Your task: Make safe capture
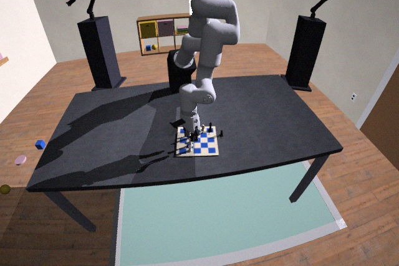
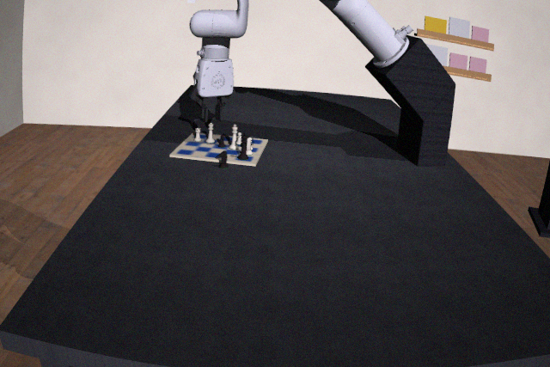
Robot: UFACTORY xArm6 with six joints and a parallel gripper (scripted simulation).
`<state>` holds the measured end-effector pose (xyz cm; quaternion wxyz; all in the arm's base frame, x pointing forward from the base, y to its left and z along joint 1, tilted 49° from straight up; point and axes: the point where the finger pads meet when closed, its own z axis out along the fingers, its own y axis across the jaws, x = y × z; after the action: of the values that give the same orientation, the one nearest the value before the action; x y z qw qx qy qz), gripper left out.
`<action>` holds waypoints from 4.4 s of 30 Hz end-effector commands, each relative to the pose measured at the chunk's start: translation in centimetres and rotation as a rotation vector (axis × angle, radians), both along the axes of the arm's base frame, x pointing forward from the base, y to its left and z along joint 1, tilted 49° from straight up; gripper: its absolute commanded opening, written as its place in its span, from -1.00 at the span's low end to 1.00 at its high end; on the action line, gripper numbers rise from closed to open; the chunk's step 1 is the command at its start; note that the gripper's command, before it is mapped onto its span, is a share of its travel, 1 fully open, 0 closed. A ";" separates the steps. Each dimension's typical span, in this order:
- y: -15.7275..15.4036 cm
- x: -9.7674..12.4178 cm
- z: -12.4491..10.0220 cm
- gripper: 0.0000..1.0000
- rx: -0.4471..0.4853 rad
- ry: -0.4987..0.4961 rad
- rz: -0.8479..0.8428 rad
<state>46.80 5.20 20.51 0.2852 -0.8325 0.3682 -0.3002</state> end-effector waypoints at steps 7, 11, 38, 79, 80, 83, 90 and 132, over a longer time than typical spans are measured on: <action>0.3 1.0 -0.8 -0.16 0.000 -0.002 -0.001; 0.6 1.7 -1.4 -0.16 0.000 -0.002 -0.001; 1.0 2.7 -2.4 -0.16 0.000 -0.002 -0.001; 1.0 2.7 -2.4 -1.00 0.000 -0.002 -0.001; 1.0 2.7 -2.4 -1.00 0.000 -0.002 -0.001; 1.0 2.7 -2.4 -1.00 0.000 -0.002 -0.001; 1.0 2.7 -2.4 -1.00 0.000 -0.002 -0.001; -1.6 -4.4 4.1 -1.00 0.000 -0.002 -0.001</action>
<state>43.06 3.85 23.96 0.2954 -0.8214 0.3652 -0.3235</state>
